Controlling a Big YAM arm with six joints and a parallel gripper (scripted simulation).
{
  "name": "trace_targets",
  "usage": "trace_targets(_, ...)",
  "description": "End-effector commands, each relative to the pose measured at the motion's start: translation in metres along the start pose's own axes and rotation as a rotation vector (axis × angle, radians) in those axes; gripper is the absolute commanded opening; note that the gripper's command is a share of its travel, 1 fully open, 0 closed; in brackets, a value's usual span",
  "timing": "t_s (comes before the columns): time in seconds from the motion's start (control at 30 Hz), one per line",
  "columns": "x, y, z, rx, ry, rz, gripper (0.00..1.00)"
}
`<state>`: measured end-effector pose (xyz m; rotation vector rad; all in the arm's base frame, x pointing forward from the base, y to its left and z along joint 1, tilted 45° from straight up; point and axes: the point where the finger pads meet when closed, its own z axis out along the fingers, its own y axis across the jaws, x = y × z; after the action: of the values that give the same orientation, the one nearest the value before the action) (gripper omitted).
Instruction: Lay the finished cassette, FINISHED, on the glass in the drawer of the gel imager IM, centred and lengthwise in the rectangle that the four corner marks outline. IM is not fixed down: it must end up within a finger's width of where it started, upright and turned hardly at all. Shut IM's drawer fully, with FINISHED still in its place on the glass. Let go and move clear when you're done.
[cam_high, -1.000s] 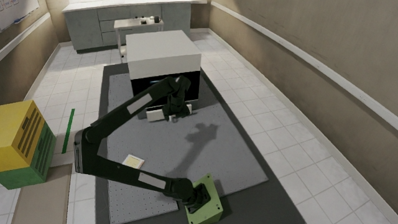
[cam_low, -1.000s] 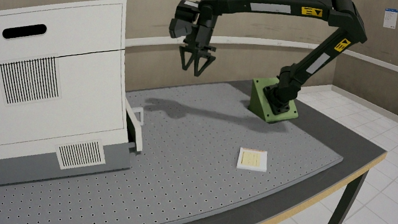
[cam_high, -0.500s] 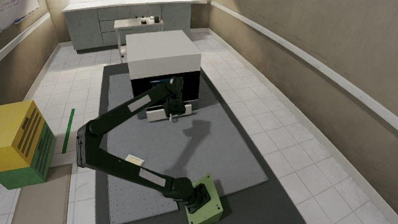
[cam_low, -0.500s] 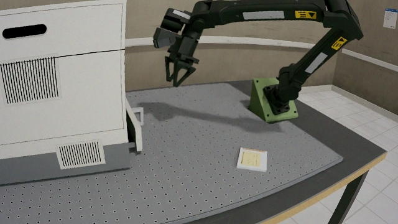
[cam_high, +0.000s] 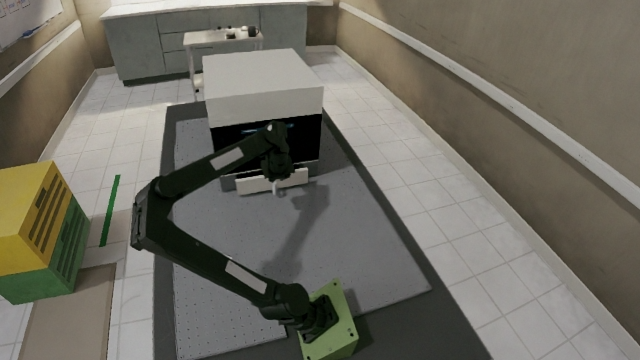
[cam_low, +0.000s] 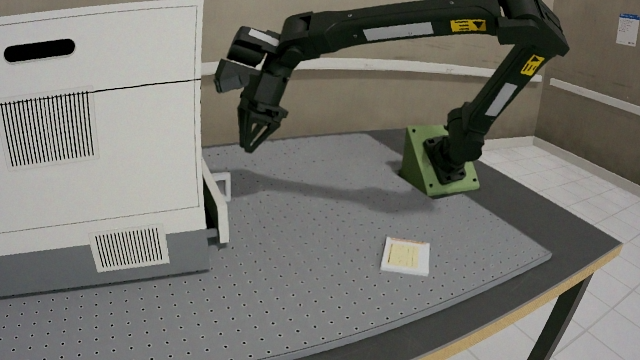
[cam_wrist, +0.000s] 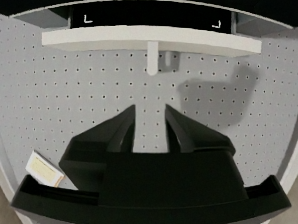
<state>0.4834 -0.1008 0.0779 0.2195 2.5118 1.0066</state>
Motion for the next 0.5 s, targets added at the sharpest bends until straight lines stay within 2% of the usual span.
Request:
trace_targets(0.0,-0.032,0.004,0.016,0.003,-0.014,-0.003,0.26)
trace_targets(0.1,-0.034,0.004,0.018,0.003,-0.014,-0.003,0.26)
trace_targets(0.13,-0.024,0.002,0.020,0.000,0.004,0.020,0.26)
trace_targets(0.2,-0.024,0.002,0.020,0.000,0.004,0.020,0.26)
trace_targets(0.23,-0.024,0.000,0.010,0.004,-0.013,0.015,0.26)
trace_targets(0.43,-0.024,0.000,0.010,0.004,-0.013,0.015,0.26)
trace_targets(0.47,-0.021,-0.003,0.002,0.011,-0.024,0.035,0.26)
